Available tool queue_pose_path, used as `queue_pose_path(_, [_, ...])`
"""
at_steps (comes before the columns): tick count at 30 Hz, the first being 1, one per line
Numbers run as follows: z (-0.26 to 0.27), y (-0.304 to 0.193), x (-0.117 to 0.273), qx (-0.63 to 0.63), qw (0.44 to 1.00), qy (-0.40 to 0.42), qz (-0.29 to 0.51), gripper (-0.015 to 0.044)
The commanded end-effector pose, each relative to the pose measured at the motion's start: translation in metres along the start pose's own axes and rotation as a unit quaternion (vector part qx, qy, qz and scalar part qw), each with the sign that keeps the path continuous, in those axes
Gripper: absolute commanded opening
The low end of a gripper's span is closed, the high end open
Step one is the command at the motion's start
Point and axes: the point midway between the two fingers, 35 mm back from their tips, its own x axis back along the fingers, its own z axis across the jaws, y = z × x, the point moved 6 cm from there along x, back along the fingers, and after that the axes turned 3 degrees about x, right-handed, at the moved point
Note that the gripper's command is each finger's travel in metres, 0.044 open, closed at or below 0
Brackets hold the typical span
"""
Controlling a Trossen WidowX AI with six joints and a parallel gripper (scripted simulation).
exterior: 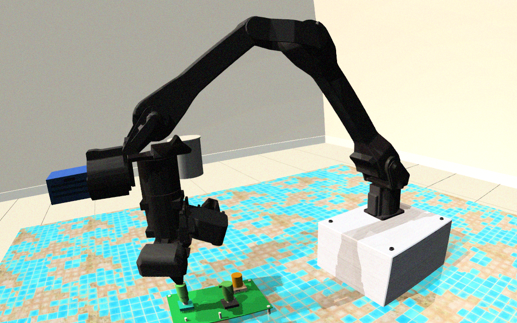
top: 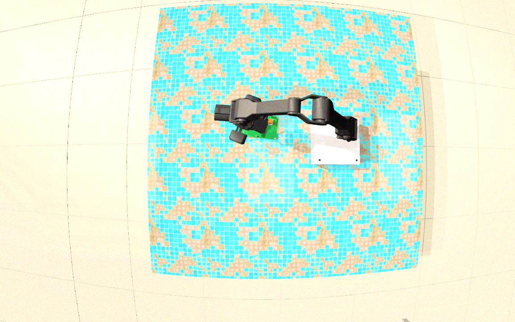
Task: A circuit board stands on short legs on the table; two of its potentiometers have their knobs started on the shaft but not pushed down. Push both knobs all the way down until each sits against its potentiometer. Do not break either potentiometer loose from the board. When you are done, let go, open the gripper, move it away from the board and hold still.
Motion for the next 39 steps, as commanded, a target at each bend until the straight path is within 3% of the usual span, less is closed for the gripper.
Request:
queue_pose_path(1, [-0.001, -0.001, 0.004, 0.003, 1.000, -0.002, -0.002, 0.0000])
queue_pose_path(10, [-0.001, -0.001, 0.017, 0.003, 1.000, -0.002, -0.002, 0.0000])
queue_pose_path(19, [0.000, 0.001, 0.012, 0.000, 1.000, 0.000, -0.002, 0.0236])
queue_pose_path(27, [0.018, 0.077, 0.035, 0.001, 1.000, 0.000, -0.006, 0.0440])
queue_pose_path(36, [0.042, 0.178, 0.032, 0.003, 1.000, 0.000, -0.010, 0.0440])
queue_pose_path(39, [0.044, 0.185, 0.031, 0.003, 1.000, 0.000, -0.010, 0.0440])
